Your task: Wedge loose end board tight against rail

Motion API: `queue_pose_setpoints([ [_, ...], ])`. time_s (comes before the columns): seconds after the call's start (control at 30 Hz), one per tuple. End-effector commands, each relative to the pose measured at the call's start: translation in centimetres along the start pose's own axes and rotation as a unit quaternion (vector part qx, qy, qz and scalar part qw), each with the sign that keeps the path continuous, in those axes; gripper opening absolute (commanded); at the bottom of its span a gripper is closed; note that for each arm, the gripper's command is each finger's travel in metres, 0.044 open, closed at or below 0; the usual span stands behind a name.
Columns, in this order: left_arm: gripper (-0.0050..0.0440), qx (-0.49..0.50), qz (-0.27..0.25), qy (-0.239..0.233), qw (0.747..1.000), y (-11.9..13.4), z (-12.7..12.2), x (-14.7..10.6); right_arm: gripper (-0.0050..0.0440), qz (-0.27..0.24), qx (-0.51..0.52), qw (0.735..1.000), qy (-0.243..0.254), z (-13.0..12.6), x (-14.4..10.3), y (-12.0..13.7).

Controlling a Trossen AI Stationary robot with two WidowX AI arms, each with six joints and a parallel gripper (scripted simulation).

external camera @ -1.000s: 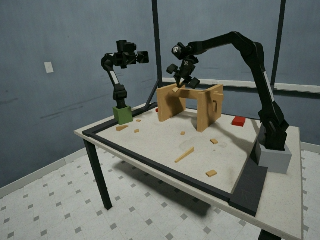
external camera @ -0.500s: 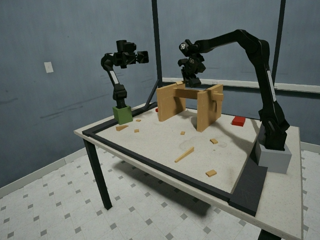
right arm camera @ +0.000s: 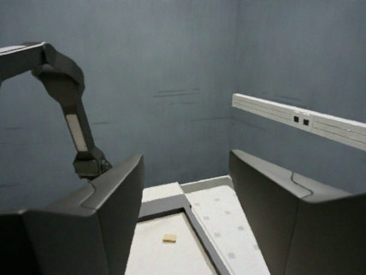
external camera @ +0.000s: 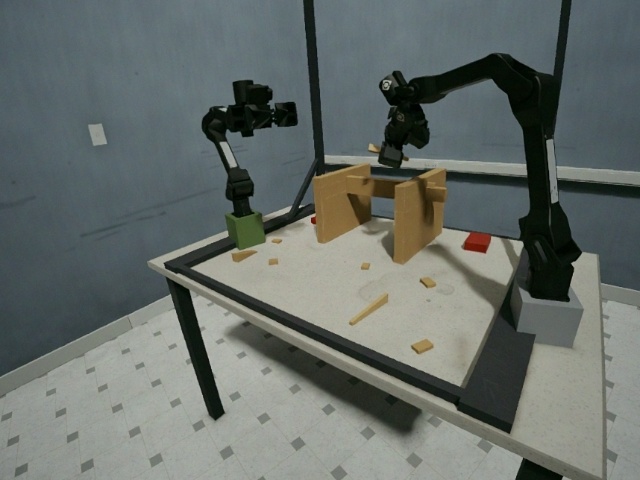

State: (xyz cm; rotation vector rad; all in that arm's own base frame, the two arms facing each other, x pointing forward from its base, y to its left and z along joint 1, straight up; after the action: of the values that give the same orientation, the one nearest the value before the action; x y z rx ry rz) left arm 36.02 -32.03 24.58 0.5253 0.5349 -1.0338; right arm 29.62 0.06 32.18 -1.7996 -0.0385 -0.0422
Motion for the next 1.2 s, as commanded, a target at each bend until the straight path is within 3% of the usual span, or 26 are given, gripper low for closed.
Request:
queue_pose_setpoints([
  [0.0, 0.001, 0.093, -0.002, -0.035, 0.995, -1.8, 1.5, -1.5, 0.0204, -0.005, -0.001, 1.0, 0.005, -0.2, -0.2, -0.3],
  [0.23, 0.001, 0.259, -0.002, -0.072, 0.963, -4.5, 2.7, -2.1, 0.0204, -0.005, -0.001, 1.0, 0.005, -0.2, -0.2, -0.3],
  [0.3, 0.001, 0.232, -0.011, -0.045, 0.972, -5.4, 0.1, -1.1, 0.0204, -0.005, -0.001, 1.0, 0.005, -0.2, -0.2, -0.3],
  [0.53, 0.001, 0.213, 0.006, -0.07, 0.974, -6.5, 0.6, -2.3, 0.0204, -0.005, -0.001, 1.0, 0.005, -0.2, -0.2, -0.3],
  [0.87, 0.001, 0.212, 0.002, -0.062, 0.975, -7.6, -0.9, -1.8, 0.0204, -0.005, -0.001, 1.0, 0.005, -0.2, -0.2, -0.3],
  [1.07, 0.001, 0.216, 0.01, -0.074, 0.974, -7.0, 0.2, -2.4, 0.0204, -0.005, -0.001, 1.0, 0.005, -0.2, -0.2, -0.3],
  [1.1, 0.001, 0.217, 0.006, -0.07, 0.974, -7.1, 0.0, -2.3, 0.0175, -0.005, -0.001, 1.0, 0.005, -0.2, -0.2, -0.3],
  [1.17, 0.001, 0.216, 0.002, -0.063, 0.974, -7.1, -0.5, -1.6, 0.0175, -0.005, -0.001, 1.0, 0.005, -0.2, -0.2, -0.3],
])
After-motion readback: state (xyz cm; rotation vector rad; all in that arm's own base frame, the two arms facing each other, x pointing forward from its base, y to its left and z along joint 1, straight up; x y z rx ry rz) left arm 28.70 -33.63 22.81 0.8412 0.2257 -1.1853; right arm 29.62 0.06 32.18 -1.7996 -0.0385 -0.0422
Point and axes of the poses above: on each arm, the point midway between the two fingers, 35 mm back from their tips, its own x axis out along the fingers, its own z axis across the jaws, y = z × x, the point moved 2 cm from there along -x, back along the fingers, and after that the axes turned 13 degrees about -x, right-handed, at the moved point
